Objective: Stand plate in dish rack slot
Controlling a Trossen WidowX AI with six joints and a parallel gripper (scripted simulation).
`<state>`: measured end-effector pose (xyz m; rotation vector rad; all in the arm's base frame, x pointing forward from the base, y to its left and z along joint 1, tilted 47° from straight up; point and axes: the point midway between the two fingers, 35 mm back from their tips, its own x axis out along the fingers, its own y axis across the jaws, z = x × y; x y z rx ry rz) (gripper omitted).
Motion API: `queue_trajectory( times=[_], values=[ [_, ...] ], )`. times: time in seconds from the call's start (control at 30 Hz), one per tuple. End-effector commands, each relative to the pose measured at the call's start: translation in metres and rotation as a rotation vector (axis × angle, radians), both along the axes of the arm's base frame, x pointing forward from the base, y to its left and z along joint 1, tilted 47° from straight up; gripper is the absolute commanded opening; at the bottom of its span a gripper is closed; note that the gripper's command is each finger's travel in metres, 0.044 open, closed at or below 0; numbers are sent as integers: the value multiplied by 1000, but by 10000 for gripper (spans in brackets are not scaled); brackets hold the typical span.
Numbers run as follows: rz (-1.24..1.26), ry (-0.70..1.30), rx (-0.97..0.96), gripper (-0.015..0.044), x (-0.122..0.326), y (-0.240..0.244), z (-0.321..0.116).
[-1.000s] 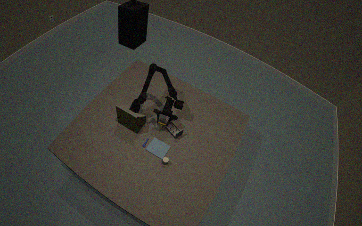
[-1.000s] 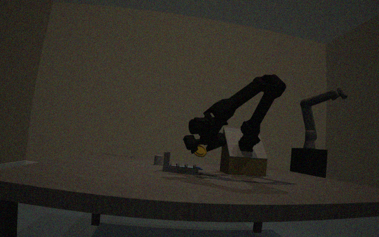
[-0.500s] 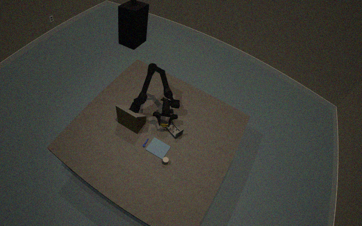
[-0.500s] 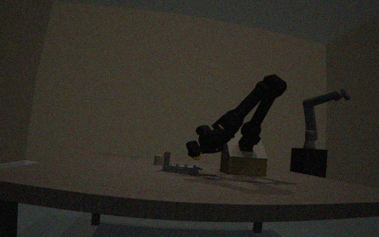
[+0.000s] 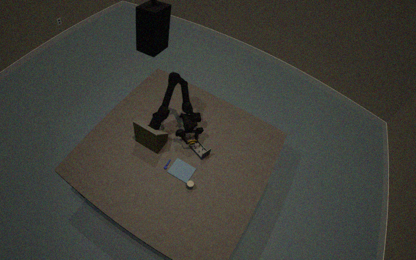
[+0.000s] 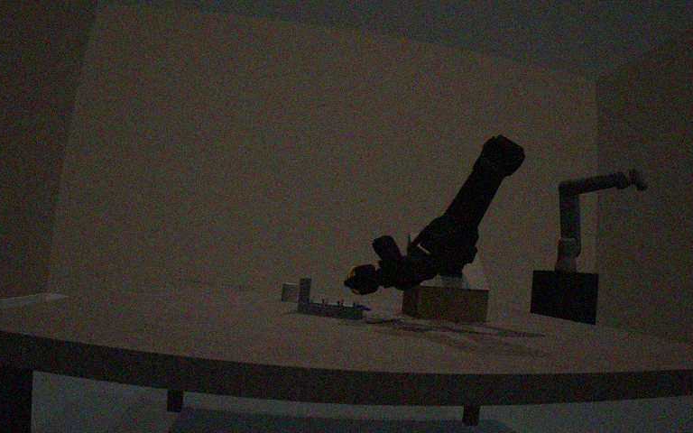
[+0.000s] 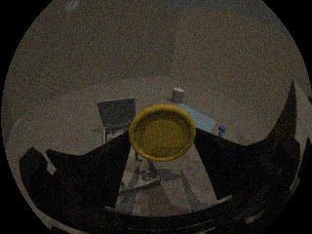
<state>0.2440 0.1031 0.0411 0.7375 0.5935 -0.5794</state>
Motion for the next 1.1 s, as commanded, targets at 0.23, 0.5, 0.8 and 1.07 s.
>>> queue_trajectory(
  times=[0.23, 0.5, 0.8, 1.07],
  values=[
    [33, -227, -27, 0, -9, 12, 16],
    [51, -397, -21, 0, -21, 19, 29],
    [56, -490, -8, 0, -29, 21, 38],
    [57, -489, -8, 0, -27, 24, 34]
  ],
)
